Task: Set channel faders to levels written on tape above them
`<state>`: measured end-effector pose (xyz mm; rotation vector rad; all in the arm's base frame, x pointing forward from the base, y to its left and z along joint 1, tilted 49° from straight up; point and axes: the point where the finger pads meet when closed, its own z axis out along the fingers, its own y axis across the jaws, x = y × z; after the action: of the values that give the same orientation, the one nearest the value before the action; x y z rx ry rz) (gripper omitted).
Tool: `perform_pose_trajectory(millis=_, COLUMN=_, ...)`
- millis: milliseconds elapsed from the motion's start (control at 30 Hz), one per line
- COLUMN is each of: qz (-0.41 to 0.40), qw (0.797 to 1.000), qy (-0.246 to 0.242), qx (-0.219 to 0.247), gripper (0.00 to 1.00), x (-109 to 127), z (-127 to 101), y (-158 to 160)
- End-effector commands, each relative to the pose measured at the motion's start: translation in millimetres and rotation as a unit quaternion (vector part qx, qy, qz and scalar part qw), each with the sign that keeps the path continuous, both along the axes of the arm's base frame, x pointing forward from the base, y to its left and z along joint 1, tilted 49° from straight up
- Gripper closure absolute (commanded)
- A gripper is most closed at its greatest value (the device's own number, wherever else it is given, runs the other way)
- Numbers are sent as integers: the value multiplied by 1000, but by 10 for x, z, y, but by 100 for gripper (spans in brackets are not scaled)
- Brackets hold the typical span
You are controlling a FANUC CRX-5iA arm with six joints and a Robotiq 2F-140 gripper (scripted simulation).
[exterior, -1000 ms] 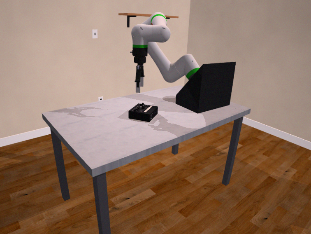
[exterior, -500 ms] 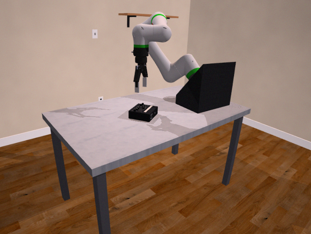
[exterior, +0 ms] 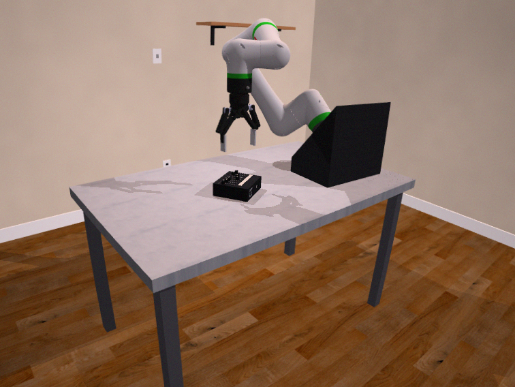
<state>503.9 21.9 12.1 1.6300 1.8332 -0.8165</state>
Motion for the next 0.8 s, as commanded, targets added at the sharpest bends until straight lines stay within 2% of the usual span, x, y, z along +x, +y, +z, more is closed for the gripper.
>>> perform_pose_trajectory(millis=0, qz=-7, qw=1000, qy=-16, qx=-6, gripper=0, x=2, z=1, y=-1)
perform_pose_trajectory(millis=67, qz=-4, qw=1000, qy=-14, qx=-6, gripper=0, x=19, z=23, y=21)
perform_pose_trajectory(millis=133, qz=11, qw=1000, qy=0, qx=-9, gripper=0, x=114, z=152, y=141)
perform_pose_trajectory(millis=200, qz=11, qw=1000, qy=0, qx=-9, gripper=0, x=114, z=152, y=141)
perform_pose_trajectory(millis=267, qz=43, qw=998, qy=31, qx=-14, gripper=0, x=284, z=430, y=391)
perform_pose_trajectory(millis=300, qz=43, qw=998, qy=31, qx=-14, gripper=0, x=284, z=430, y=391)
perform_pose_trajectory(millis=333, qz=64, qw=996, qy=53, qx=-16, gripper=0, x=376, z=622, y=558)
perform_pose_trajectory(millis=400, qz=64, qw=996, qy=53, qx=-16, gripper=0, x=376, z=622, y=558)
perform_pose_trajectory(millis=433, qz=87, qw=993, qy=78, qx=-18, gripper=0, x=460, z=842, y=742)
perform_pose_trajectory(millis=500, qz=87, qw=993, qy=78, qx=-18, gripper=0, x=460, z=842, y=742)
perform_pose_trajectory(millis=533, qz=111, qw=988, qy=105, qx=-19, gripper=0, x=525, z=1079, y=935)
perform_pose_trajectory(millis=600, qz=111, qw=988, qy=105, qx=-19, gripper=0, x=525, z=1079, y=935)
perform_pose_trajectory(millis=633, qz=135, qw=981, qy=134, qx=-19, gripper=0, x=566, z=1323, y=1125)
perform_pose_trajectory(millis=767, qz=135, qw=981, qy=134, qx=-19, gripper=0, x=566, z=1323, y=1125)
